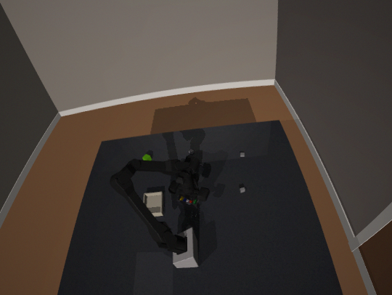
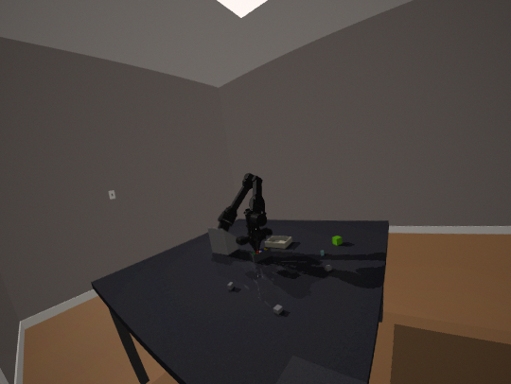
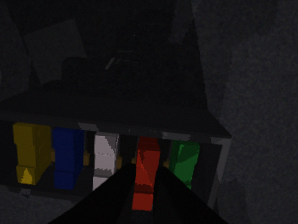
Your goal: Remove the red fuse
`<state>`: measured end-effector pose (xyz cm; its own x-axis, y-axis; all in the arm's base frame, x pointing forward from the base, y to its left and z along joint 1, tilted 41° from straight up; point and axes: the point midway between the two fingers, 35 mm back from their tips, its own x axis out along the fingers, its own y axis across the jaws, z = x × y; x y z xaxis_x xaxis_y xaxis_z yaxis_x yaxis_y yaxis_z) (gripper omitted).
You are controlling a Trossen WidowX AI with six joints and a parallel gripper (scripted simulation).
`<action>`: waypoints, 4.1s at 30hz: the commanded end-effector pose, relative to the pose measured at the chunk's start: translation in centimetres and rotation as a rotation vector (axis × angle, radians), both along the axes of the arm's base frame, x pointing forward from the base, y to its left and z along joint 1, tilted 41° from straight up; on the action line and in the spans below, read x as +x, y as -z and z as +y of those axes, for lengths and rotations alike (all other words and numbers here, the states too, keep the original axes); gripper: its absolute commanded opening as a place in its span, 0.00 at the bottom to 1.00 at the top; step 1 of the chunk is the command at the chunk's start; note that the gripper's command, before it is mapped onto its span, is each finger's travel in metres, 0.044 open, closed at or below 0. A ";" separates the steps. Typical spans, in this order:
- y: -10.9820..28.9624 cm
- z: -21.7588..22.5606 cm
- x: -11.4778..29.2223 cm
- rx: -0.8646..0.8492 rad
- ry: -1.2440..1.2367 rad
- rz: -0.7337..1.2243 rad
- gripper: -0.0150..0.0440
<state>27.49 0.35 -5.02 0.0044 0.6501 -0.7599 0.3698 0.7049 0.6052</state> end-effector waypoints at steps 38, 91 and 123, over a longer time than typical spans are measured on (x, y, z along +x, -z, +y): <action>-1.6 -1.4 0.1 -0.002 -0.002 -0.003 0.25; -9.6 2.9 2.1 -0.027 0.004 -0.002 0.25; -16.3 13.2 0.6 0.009 0.000 -0.003 0.25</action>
